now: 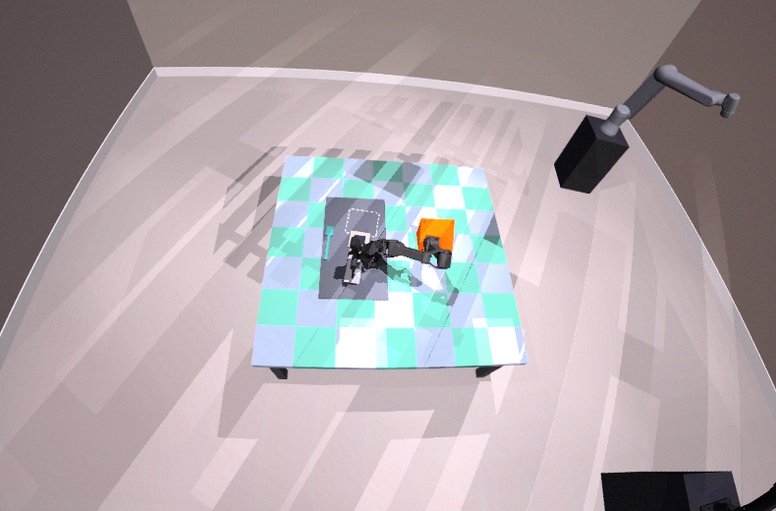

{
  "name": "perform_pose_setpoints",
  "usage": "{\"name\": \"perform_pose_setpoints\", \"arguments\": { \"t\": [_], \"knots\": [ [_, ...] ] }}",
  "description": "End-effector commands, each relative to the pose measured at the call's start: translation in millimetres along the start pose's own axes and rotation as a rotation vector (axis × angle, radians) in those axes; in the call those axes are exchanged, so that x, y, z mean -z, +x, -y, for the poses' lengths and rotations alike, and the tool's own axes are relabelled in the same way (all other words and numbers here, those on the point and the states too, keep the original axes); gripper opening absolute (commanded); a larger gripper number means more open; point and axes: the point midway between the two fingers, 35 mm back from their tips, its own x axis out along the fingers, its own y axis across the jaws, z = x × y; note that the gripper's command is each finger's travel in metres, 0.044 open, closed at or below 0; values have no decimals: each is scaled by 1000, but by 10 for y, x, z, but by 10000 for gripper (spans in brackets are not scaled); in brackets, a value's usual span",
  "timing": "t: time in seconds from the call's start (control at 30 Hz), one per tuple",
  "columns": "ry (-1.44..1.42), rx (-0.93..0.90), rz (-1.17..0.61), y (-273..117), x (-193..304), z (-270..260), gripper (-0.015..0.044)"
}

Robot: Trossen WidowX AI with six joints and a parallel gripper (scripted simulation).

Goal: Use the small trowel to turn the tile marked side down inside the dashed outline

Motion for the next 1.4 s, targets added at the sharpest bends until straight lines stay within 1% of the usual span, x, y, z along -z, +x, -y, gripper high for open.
{"name": "perform_pose_setpoints", "arguments": {
  "t": [0.0,0.2,1.2,1.37],
  "knots": [
    [6,10,-7,38,35,-47,0],
    [7,10,-7,60,49,-77,0],
    [5,10,-9,26,535,-43,0],
    [5,10,-9,23,558,-42,0]
  ]
}}
